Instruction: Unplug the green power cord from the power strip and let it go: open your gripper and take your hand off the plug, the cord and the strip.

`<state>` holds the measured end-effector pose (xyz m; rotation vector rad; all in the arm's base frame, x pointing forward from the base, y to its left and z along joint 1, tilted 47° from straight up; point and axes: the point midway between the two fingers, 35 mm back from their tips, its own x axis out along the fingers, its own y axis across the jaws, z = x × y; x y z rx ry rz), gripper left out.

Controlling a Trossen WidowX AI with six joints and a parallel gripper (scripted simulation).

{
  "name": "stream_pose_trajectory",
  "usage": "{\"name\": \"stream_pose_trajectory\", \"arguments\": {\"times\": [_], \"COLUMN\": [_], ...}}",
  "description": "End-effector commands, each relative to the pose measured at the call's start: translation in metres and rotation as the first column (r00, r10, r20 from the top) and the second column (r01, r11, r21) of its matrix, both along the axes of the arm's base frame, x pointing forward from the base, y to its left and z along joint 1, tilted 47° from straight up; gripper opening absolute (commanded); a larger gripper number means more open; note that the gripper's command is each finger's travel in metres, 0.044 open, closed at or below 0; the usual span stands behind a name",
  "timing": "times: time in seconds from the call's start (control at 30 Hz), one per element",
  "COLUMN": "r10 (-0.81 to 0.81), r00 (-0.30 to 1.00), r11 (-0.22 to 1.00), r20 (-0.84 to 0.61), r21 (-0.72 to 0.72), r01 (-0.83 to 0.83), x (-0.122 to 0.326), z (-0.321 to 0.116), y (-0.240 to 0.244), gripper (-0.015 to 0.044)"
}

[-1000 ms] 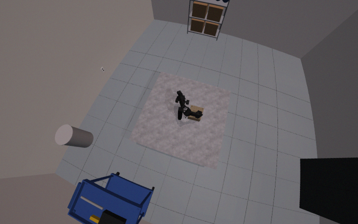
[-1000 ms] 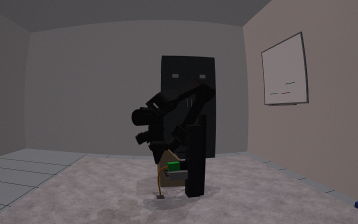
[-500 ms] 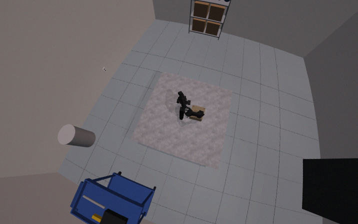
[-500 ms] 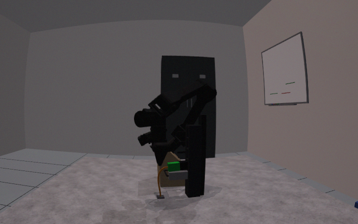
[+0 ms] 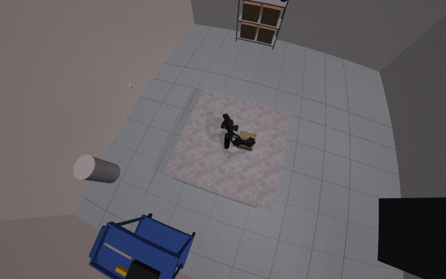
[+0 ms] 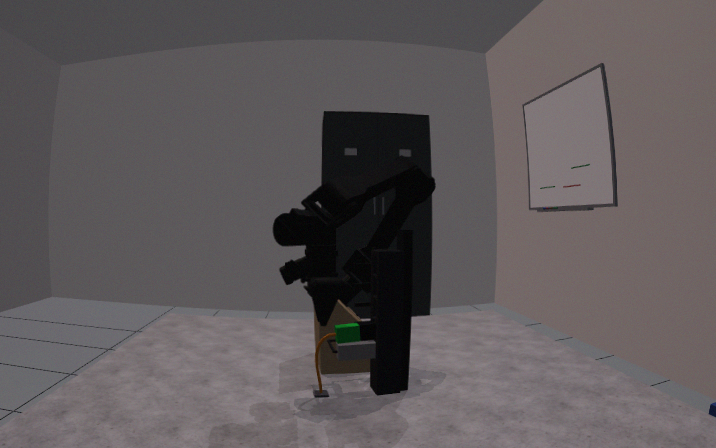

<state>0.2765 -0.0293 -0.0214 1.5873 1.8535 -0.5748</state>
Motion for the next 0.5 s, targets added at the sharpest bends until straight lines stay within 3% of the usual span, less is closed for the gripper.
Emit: {"name": "stream_pose_trajectory", "arguments": {"times": [0.0,0.47], "r10": [-0.001,-0.001], "r00": [1.0,1.0], "r11": [1.0,1.0], "r20": [-0.011,-0.012], "r21": [0.006,0.008], "r01": [0.001,0.001], "x": [-0.003,-0.008], "z": [0.004,0.02], "y": [0.007,0.022], "gripper": [0.016,0.016]}}
